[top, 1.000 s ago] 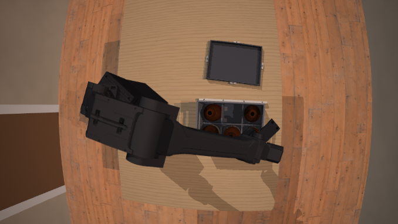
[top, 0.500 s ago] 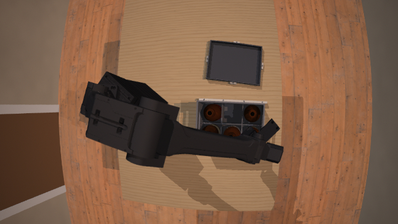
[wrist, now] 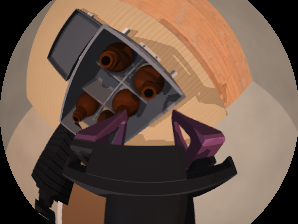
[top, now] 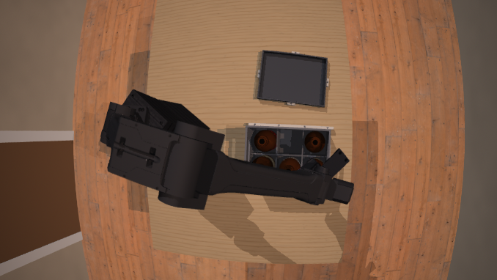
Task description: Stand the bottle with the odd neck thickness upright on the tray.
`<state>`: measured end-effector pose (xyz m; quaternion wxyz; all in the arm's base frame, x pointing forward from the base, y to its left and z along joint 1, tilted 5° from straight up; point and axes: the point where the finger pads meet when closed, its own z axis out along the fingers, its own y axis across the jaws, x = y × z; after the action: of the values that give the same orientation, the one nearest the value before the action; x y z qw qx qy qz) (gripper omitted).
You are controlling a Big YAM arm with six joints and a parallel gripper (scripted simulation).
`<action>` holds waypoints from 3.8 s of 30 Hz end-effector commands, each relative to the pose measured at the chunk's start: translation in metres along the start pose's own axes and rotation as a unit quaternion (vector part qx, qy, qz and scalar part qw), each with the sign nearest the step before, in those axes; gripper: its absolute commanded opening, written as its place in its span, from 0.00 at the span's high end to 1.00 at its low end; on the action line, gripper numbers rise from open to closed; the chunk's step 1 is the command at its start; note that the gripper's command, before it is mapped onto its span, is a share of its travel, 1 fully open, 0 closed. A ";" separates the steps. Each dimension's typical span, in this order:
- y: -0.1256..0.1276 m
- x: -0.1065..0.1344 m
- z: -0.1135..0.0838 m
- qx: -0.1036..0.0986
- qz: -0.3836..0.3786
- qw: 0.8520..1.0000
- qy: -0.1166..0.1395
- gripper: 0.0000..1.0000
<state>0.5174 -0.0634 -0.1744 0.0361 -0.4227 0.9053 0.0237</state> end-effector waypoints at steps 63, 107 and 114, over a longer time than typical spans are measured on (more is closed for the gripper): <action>-0.015 -0.019 0.034 0.020 -0.005 1.000 -0.014 0.39; -0.015 -0.019 0.034 0.020 -0.005 1.000 -0.014 0.39; -0.015 -0.019 0.034 0.020 -0.005 1.000 -0.014 0.39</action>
<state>0.5159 -0.0620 -0.2170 0.0332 -0.4235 0.9049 0.0256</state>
